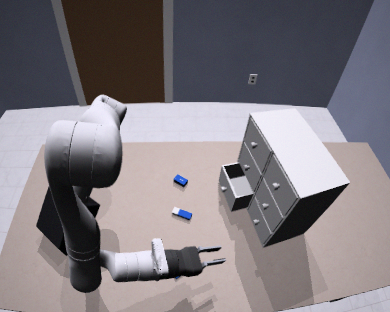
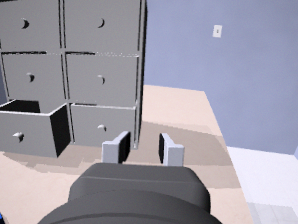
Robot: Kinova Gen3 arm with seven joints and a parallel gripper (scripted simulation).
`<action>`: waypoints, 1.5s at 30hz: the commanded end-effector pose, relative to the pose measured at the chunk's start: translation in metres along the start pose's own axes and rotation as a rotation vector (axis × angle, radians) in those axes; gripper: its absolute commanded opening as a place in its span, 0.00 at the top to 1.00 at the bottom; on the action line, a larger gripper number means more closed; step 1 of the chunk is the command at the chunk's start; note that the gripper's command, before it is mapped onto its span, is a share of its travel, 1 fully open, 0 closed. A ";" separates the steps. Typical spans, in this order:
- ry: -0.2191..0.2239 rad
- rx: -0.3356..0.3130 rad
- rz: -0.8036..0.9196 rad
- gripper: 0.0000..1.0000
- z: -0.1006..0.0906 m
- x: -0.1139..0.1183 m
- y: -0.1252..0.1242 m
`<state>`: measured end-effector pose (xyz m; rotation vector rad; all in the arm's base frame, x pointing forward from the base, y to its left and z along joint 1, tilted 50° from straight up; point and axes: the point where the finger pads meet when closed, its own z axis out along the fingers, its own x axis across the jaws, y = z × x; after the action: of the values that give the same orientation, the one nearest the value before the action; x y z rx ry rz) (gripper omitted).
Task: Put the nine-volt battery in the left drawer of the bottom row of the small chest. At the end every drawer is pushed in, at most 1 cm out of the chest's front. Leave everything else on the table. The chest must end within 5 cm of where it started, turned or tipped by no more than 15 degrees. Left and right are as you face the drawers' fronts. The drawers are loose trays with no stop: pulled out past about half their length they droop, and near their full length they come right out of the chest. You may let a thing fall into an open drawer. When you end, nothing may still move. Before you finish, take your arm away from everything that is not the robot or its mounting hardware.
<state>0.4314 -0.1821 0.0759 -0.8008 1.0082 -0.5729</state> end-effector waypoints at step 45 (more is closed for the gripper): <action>-0.002 -0.280 0.017 0.33 -0.025 0.001 -0.020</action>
<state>0.4086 -0.2008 0.0789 -0.9970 1.1045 -0.4368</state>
